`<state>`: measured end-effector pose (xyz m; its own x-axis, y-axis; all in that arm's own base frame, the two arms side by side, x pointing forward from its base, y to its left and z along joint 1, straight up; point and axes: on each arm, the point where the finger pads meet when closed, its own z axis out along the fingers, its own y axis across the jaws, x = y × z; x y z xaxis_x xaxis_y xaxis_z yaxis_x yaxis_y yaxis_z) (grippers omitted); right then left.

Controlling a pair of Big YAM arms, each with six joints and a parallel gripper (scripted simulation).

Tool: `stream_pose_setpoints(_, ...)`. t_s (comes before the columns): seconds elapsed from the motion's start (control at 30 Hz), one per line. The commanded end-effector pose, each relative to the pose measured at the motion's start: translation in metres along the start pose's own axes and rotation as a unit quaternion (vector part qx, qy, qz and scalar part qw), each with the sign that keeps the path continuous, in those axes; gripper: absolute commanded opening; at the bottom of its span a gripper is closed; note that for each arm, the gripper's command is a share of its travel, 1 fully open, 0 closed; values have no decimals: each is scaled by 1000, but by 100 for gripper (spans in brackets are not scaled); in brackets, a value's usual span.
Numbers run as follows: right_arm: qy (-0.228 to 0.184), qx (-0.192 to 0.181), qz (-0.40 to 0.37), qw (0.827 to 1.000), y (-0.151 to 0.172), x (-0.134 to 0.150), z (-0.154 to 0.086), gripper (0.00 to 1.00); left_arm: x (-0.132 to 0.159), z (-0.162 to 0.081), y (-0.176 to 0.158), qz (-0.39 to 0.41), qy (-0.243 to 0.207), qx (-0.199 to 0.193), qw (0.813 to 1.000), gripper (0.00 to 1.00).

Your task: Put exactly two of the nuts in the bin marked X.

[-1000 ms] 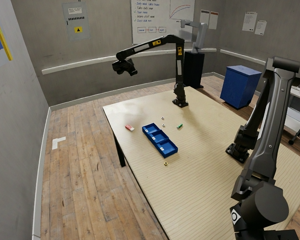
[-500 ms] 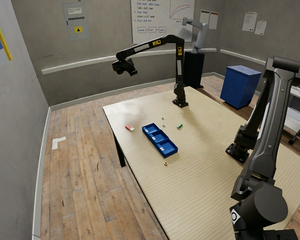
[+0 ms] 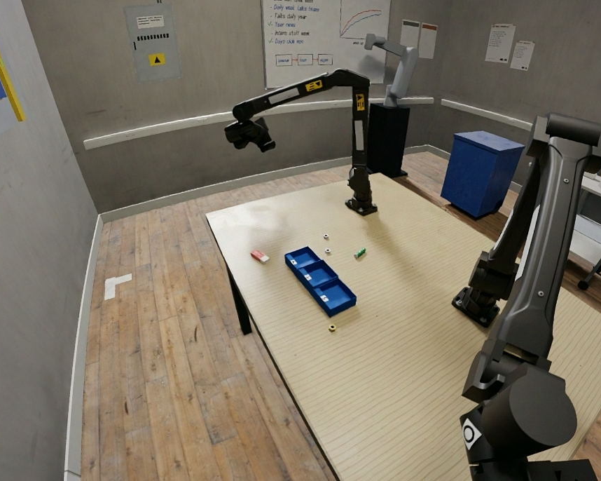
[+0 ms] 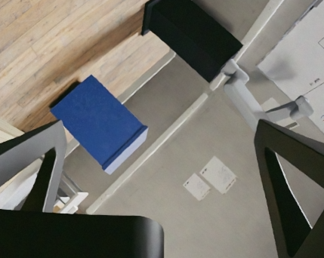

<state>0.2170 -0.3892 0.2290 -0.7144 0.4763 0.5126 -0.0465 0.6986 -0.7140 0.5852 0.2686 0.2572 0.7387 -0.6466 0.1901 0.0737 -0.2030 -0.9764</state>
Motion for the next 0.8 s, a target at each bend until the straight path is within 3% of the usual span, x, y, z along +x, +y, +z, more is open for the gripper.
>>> stream_pose_setpoints(0.0,2,-2,7,1000,-5,3,3,100,1,1,-3,-1,1,2,1000,9)
stream_pose_setpoints(0.17,2,-2,7,1000,-5,3,3,100,1,1,-3,-1,1,2,1000,9)
stream_pose_setpoints(0.33,2,-2,7,1000,-5,3,3,100,-7,6,41,-2,1,3,1000,9)
stream_pose_setpoints(0.5,2,-2,7,1000,-5,3,3,100,-1,12,30,-9,4,15,1000,9)
stream_pose_setpoints(0.53,2,-2,7,1000,-5,3,3,100,1,-9,25,15,24,9,1000,9)
stream_pose_setpoints(0.57,2,-2,7,1000,-5,3,3,100,10,-11,34,35,37,-17,999,9)
stream_pose_setpoints(0.6,2,-2,7,1000,-5,3,3,100,31,-3,8,30,52,-5,998,9)
stream_pose_setpoints(0.7,2,-2,7,1000,-5,3,3,100,48,0,42,40,45,-21,998,9)
stream_pose_setpoints(0.77,2,-2,7,1000,-5,3,3,100,49,-1,43,40,45,-21,998,9)
